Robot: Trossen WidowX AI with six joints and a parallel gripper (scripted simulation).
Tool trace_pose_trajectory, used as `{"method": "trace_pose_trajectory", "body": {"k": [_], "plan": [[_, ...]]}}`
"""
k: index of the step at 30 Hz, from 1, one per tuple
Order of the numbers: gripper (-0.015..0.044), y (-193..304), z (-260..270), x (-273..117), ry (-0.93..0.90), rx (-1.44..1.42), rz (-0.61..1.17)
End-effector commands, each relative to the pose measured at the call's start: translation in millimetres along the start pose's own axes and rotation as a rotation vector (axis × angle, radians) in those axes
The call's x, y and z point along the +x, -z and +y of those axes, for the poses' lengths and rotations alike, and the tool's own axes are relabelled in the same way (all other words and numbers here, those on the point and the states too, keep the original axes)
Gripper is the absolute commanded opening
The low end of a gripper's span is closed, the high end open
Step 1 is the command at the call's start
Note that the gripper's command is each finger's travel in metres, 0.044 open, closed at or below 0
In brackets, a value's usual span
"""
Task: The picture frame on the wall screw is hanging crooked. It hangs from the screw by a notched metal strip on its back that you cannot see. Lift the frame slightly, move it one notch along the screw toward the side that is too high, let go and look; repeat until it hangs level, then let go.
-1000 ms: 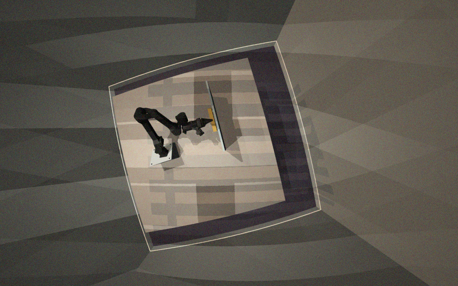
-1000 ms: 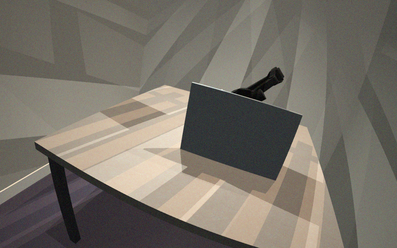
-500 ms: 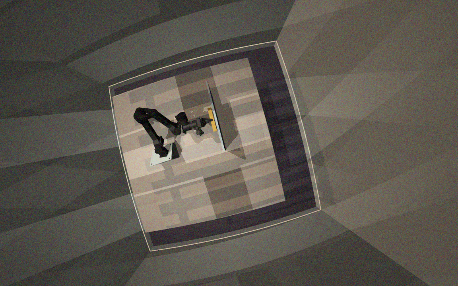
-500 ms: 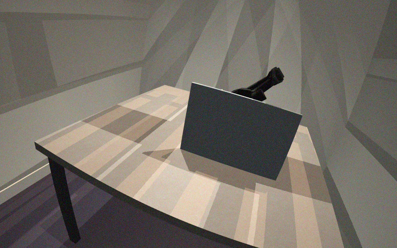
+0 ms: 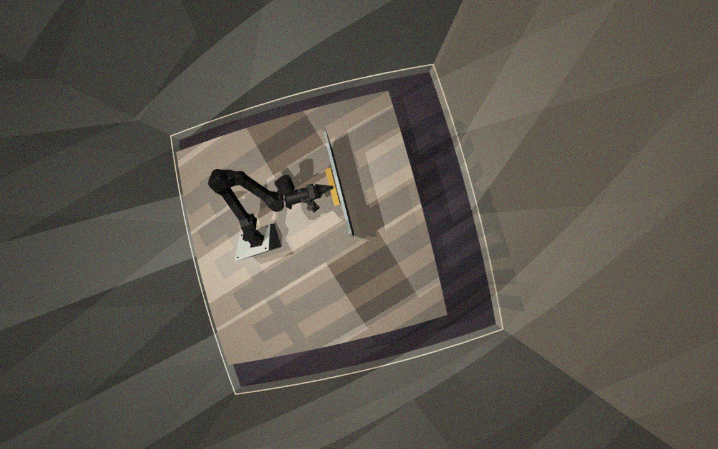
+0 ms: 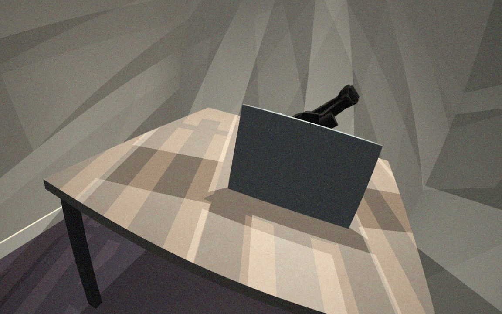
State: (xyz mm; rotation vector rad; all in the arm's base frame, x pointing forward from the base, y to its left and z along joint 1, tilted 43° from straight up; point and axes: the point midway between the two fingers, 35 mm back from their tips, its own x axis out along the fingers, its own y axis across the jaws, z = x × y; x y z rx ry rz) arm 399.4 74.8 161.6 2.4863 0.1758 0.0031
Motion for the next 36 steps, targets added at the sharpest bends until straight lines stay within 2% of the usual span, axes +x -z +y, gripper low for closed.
{"method": "trace_pose_trajectory", "body": {"k": [1, 36], "plan": [[0.0, 3.3, 4.5, 0.7, -0.018, 0.001, 0.005], [0.0, 2.3, -2.6, 0.9, -0.018, 0.001, 0.005]]}}
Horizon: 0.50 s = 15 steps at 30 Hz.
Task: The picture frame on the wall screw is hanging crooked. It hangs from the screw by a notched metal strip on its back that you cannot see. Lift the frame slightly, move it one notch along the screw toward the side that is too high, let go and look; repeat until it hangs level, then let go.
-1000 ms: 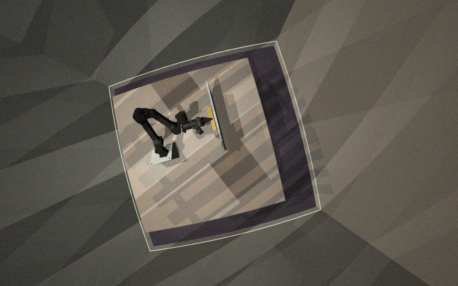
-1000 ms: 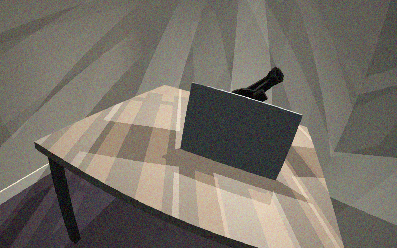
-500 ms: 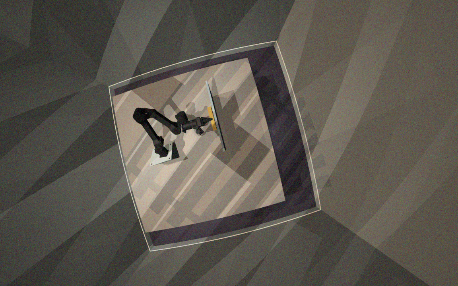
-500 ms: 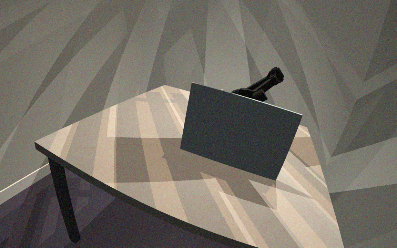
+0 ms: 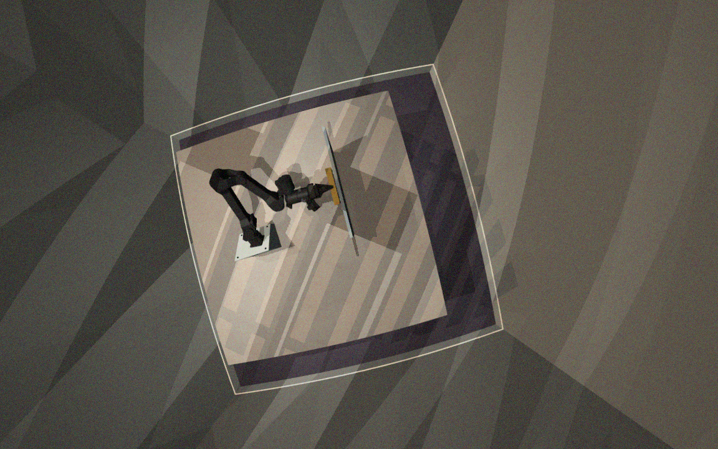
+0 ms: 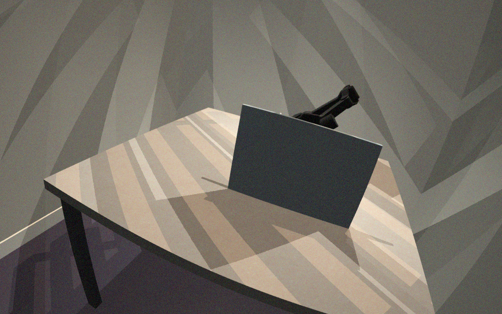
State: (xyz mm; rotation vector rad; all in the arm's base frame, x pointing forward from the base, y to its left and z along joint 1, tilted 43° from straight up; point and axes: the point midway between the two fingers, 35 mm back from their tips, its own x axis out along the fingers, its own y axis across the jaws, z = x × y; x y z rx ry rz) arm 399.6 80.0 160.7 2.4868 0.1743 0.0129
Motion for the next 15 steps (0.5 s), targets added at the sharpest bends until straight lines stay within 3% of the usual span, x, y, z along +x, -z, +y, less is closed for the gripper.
{"method": "trace_pose_trajectory", "body": {"k": [1, 15], "plan": [[0.0, -0.1, 1.6, 0.0, -0.014, 0.001, -0.002], [0.0, -0.3, -0.9, 0.0, -0.002, -0.005, -0.001]]}}
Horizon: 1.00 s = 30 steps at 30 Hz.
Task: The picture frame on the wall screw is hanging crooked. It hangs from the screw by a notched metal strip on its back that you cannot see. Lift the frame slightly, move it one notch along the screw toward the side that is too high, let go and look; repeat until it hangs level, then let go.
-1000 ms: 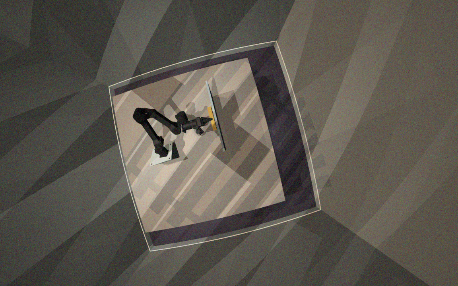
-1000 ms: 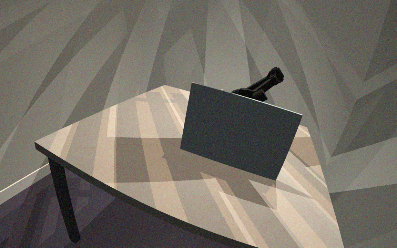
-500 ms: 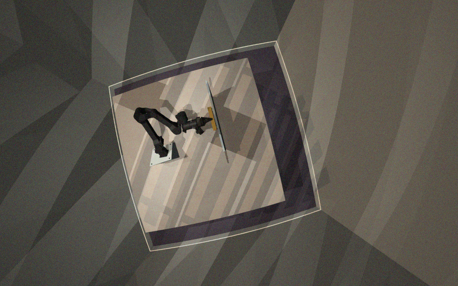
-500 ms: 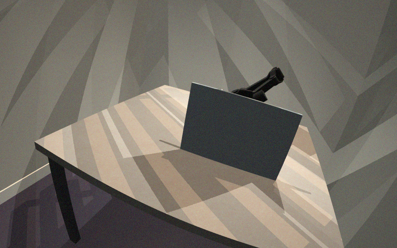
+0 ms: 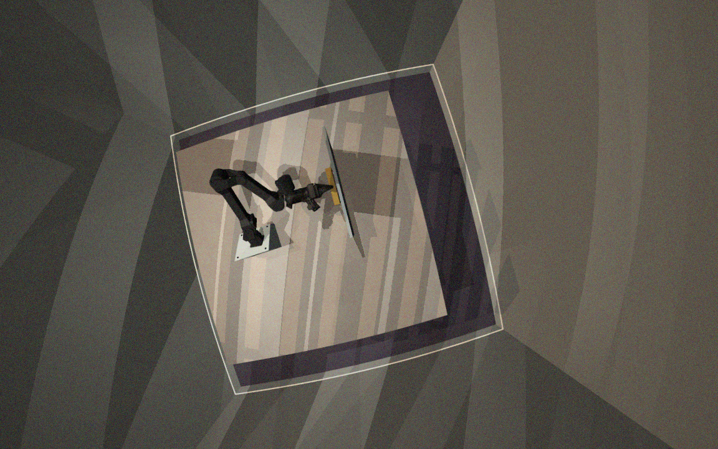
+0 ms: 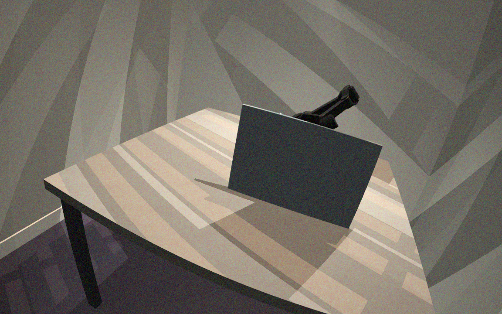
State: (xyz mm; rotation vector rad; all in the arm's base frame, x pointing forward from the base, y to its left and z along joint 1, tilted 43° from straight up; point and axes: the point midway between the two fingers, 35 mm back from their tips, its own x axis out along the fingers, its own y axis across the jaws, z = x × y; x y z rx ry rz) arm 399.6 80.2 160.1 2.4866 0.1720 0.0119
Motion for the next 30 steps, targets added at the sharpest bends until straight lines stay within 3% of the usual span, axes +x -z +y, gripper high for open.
{"method": "trace_pose_trajectory", "body": {"k": [1, 30], "plan": [[0.0, 0.1, -0.4, 0.0, 0.0, -0.005, 0.0], [0.0, 0.5, -0.5, 0.0, 0.0, -0.167, -0.002]]}}
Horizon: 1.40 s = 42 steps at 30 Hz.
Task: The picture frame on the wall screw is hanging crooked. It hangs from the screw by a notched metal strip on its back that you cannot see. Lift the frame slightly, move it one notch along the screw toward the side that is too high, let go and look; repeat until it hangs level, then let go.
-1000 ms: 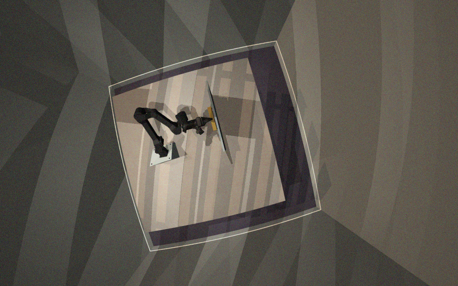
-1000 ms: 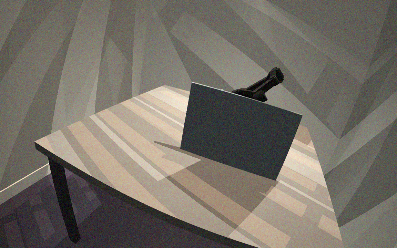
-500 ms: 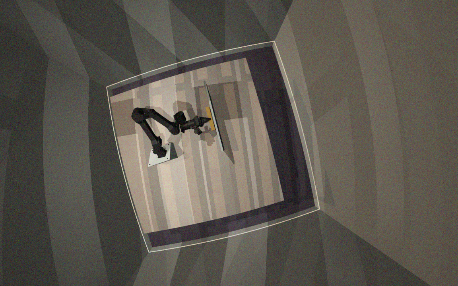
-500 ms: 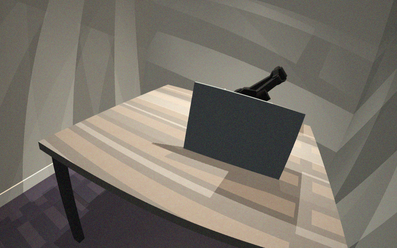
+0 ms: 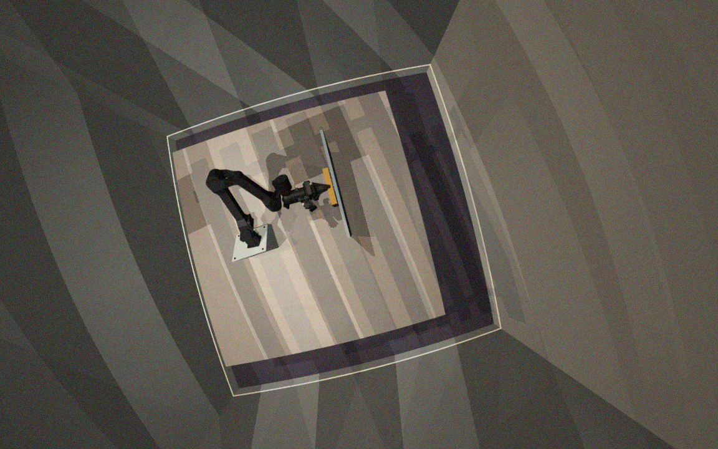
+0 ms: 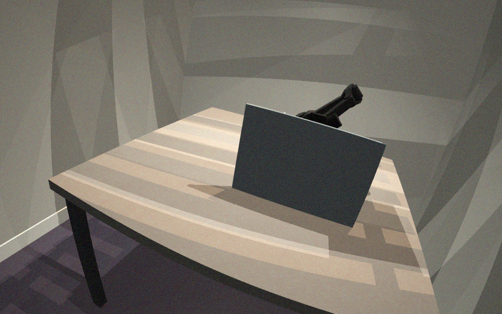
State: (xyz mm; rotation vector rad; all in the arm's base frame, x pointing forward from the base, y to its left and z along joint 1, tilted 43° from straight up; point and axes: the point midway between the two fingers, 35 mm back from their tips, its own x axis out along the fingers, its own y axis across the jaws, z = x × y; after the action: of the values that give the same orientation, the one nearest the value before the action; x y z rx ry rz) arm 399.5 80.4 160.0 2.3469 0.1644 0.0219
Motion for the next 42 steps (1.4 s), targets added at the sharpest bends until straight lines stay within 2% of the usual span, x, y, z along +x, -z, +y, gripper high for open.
{"method": "trace_pose_trajectory", "body": {"k": [1, 4, 14, 19, 29, 35, 42], "plan": [[0.0, 0, 0, 0, 0.0, -0.027, -0.001], [0.0, 0, 0, 0, 0.0, -0.043, -0.001], [0.026, 0, 0, 0, 0.0, -0.02, 0.0], [0.026, 2, 0, -7, -0.001, -0.01, -0.001], [0.026, 0, -5, -98, -0.009, 0.139, -0.004], [0.026, 3, -2, -95, -0.005, 0.126, 0.0], [0.026, 9, 19, -119, -0.003, 0.13, -0.009]]}}
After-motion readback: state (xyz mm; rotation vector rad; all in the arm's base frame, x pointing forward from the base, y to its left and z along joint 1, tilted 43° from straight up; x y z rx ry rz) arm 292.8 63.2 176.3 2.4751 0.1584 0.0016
